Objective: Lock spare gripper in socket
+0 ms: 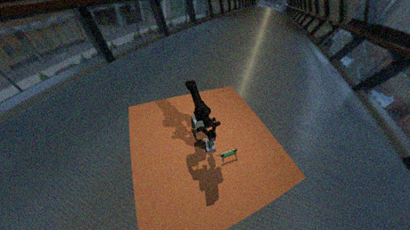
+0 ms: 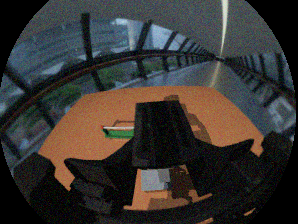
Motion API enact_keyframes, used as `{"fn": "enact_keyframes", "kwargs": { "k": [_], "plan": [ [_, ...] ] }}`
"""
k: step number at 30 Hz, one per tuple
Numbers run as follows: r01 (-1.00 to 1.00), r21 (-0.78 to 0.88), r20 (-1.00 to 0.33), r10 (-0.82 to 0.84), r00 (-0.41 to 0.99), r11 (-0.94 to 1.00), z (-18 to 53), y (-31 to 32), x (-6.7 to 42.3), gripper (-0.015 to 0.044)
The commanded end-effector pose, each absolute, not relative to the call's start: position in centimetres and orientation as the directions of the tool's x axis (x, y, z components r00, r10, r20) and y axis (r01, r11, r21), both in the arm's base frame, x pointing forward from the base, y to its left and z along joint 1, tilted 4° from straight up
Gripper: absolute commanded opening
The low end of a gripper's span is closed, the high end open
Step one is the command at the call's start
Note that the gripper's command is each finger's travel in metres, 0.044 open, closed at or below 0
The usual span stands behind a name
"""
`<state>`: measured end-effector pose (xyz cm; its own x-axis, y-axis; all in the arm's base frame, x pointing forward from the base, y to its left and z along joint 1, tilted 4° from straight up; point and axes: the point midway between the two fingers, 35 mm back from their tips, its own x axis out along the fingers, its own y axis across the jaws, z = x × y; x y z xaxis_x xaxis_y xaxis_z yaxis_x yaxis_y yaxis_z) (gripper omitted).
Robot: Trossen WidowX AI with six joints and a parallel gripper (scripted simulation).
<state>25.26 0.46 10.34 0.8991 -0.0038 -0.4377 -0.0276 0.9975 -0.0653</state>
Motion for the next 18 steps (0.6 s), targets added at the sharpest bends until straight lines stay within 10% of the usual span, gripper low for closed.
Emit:
{"fn": "enact_keyframes", "kwargs": {
  "k": [1, 18],
  "plan": [
    [-0.032, -0.067, -0.426, 0.001, 0.905, 0.997, 10.1, 0.5, 25.5, 0.0],
    [-0.033, -0.067, -0.427, 0.001, 0.904, 0.997, 7.4, 0.3, 25.8, 0.0]
  ]
}}
